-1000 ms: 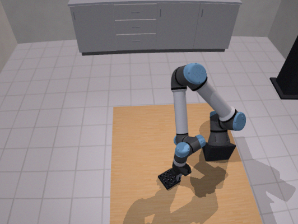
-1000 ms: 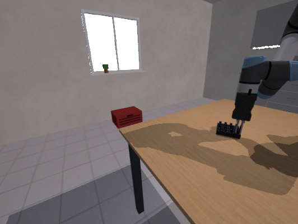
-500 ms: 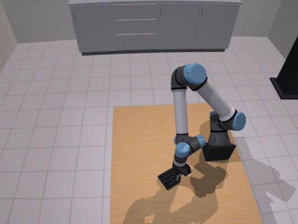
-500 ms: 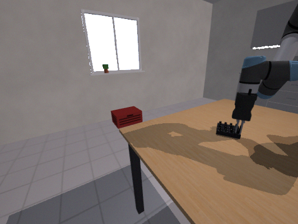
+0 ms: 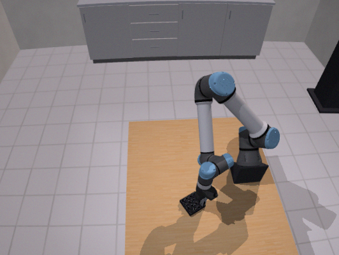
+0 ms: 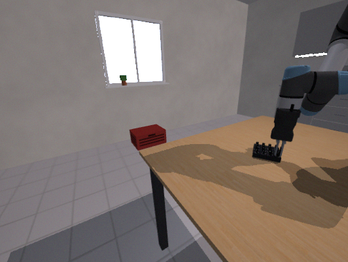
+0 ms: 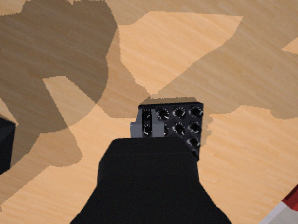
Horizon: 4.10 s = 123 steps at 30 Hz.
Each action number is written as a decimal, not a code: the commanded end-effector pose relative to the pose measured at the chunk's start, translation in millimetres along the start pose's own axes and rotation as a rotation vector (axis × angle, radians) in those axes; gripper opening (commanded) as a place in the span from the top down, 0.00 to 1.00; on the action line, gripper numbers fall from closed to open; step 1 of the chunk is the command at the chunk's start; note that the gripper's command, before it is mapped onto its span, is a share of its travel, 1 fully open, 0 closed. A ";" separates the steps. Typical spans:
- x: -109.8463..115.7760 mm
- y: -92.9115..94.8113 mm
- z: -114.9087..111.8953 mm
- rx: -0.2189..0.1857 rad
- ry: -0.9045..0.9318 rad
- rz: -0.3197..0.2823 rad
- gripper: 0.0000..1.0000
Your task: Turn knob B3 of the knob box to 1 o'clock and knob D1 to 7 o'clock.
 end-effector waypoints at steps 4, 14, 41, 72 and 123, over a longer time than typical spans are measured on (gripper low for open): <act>0.0 -0.4 0.2 0.001 -0.034 0.000 0.70; 0.0 -0.4 0.2 0.001 -0.101 0.000 0.70; 0.0 -0.4 0.2 0.001 -0.467 0.000 0.70; 0.0 -0.4 0.3 0.001 -1.121 -0.001 0.70; 0.0 -0.4 0.3 0.001 -1.641 -0.001 0.70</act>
Point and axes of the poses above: the point where the finger pads meet when closed, its own y axis out along the fingers, its own z axis across the jaws, x = y × z, the point moved 6 cm from there along -y, back along the fingers, and after that the axes turned 4 degrees about y, right-handed, at the moved point
